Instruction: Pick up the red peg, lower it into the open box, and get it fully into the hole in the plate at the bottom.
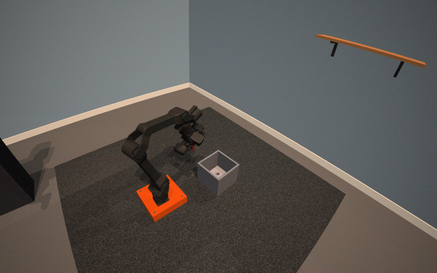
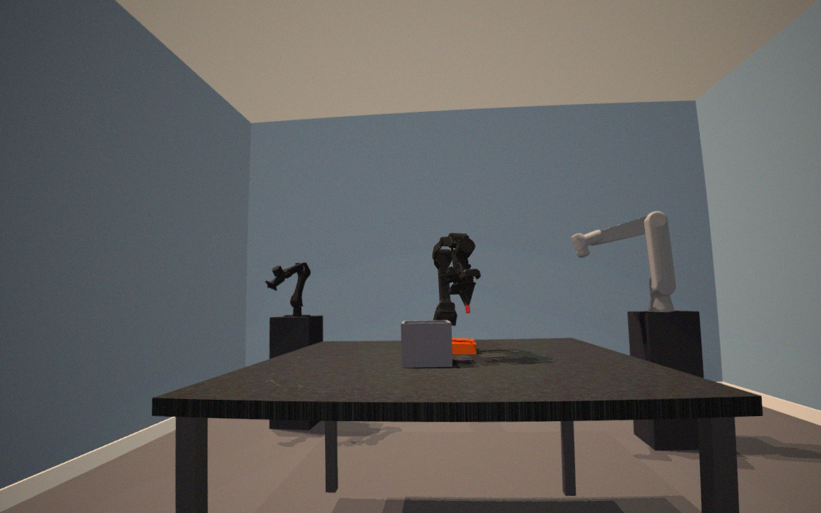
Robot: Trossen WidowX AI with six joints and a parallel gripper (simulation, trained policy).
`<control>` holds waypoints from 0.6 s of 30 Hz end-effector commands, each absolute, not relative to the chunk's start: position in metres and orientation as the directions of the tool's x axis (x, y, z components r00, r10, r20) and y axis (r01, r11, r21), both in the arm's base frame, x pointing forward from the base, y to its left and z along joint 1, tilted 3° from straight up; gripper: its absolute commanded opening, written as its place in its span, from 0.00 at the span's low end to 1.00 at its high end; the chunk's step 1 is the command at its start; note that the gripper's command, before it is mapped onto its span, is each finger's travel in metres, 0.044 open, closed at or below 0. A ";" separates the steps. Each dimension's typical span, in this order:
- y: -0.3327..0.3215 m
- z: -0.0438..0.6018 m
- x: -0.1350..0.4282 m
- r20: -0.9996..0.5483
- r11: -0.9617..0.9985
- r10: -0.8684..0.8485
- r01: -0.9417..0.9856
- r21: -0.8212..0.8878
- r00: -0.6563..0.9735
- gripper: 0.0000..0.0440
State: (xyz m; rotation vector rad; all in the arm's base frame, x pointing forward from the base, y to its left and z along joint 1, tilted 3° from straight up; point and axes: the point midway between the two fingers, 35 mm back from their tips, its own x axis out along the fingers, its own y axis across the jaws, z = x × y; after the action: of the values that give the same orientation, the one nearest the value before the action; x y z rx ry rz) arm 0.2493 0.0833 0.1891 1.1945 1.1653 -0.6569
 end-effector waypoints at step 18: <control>0.011 0.186 0.270 -0.963 0.252 0.039 0.930 0.267 0.265 0.00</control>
State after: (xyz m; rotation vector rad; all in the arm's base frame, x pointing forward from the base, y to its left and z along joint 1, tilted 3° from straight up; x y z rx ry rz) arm 0.2651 0.0205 0.1885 1.1480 1.1185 -0.8004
